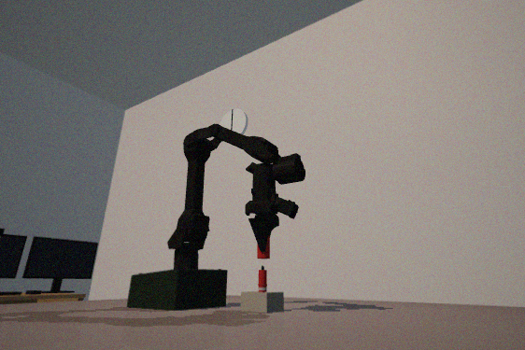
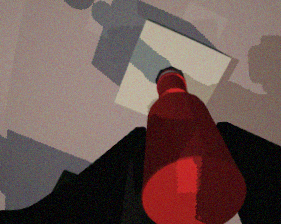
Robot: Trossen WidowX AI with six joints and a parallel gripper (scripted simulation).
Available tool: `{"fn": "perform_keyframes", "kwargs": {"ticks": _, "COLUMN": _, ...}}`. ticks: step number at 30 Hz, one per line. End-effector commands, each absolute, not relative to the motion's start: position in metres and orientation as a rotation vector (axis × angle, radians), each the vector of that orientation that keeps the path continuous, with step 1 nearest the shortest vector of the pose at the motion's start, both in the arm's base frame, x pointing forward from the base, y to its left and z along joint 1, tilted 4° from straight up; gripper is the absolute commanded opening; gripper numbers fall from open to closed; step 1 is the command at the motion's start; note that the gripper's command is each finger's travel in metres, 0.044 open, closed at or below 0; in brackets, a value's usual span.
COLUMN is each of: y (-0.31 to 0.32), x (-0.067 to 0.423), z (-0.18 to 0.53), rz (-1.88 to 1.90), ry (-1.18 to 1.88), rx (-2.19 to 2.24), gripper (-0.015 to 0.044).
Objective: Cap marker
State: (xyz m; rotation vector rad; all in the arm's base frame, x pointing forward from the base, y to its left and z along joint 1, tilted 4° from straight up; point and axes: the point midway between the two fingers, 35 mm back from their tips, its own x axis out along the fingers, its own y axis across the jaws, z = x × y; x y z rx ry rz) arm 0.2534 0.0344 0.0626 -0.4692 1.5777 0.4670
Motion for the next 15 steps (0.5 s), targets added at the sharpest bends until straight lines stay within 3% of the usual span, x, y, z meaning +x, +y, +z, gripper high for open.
{"fn": "perform_keyframes", "kwargs": {"ticks": 1, "y": 0.033, "x": 0.252, "z": 0.059, "rz": 0.466, "ry": 1.574, "rx": -0.475, "gripper": 0.0}}
{"fn": "perform_keyframes", "kwargs": {"ticks": 15, "y": 0.033, "x": 0.252, "z": 0.042, "rz": 0.466, "ry": 1.574, "rx": -0.475, "gripper": 0.0}}
